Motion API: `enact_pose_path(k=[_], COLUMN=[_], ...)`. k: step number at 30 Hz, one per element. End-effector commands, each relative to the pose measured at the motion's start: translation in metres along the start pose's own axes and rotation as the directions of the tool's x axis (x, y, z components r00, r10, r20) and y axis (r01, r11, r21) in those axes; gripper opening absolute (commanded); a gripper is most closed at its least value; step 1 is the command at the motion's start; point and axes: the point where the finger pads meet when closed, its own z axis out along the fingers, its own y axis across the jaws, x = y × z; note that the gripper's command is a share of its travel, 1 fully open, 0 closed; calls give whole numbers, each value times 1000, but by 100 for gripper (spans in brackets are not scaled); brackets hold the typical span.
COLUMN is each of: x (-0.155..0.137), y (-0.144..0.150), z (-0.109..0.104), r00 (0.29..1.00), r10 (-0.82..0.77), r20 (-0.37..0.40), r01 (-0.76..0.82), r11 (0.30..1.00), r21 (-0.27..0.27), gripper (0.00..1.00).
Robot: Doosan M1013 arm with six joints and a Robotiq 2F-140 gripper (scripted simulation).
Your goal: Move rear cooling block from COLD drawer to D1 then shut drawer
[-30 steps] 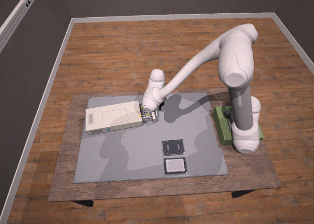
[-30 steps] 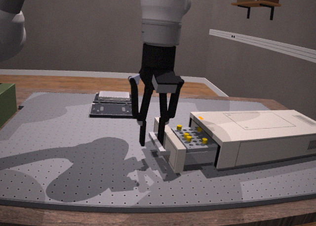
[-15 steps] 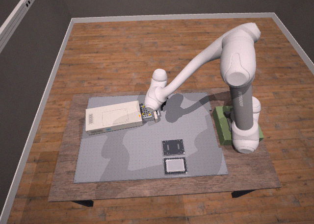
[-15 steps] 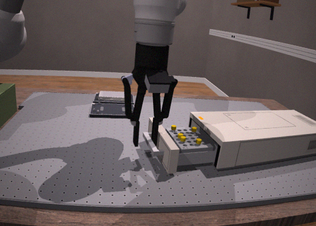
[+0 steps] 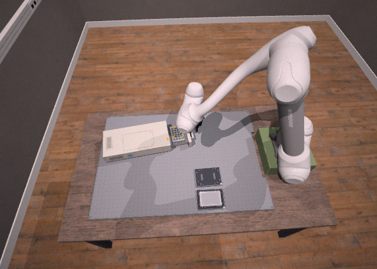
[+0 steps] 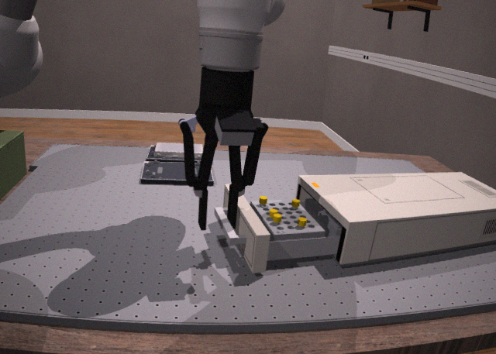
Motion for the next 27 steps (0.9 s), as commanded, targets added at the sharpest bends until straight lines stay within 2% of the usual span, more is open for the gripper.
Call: enact_pose_path(k=[1,27], x=[0,0], y=[4,34], z=[-1,-1], r00=[1000,1000], r10=[0,0], r20=[0,0], r01=[0,0], r11=[1000,1000], r21=[1,1], gripper=[34,34])
